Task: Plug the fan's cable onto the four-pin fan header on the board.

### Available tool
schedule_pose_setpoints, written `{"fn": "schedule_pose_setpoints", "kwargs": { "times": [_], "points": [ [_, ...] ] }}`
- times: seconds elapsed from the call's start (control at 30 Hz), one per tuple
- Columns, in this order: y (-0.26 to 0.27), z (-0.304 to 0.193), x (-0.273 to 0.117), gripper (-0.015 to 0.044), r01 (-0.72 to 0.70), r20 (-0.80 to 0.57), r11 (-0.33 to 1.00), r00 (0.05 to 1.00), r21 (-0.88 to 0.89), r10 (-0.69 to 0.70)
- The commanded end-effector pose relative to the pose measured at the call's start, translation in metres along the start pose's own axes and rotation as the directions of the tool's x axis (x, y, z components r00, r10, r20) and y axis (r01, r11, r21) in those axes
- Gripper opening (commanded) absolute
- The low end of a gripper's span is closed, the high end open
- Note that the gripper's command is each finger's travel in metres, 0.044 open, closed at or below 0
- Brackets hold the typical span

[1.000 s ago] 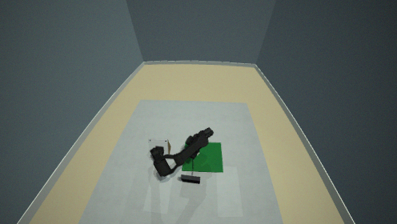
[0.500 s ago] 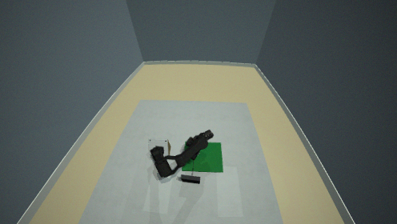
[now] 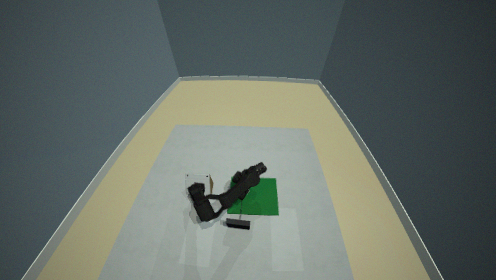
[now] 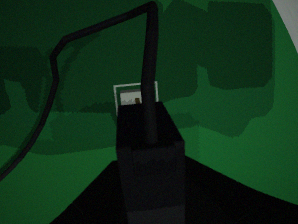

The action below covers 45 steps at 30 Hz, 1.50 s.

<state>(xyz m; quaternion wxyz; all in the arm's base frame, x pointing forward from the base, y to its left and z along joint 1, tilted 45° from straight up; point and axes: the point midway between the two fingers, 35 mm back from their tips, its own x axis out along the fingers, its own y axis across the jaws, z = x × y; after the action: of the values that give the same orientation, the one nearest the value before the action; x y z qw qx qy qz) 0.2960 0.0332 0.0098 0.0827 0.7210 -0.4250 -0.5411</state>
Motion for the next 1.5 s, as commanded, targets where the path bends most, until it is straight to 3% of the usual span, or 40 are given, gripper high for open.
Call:
{"fn": "schedule_pose_setpoints", "kwargs": {
  "times": [0.0,1.47],
  "points": [
    [0.0,0.0,0.001,0.0,0.0,-0.004,1.0,1.0,0.002,0.0],
    [0.0,-0.001,0.018,0.0,-0.001,-0.004,1.0,1.0,0.0,0.001]
  ]
}}
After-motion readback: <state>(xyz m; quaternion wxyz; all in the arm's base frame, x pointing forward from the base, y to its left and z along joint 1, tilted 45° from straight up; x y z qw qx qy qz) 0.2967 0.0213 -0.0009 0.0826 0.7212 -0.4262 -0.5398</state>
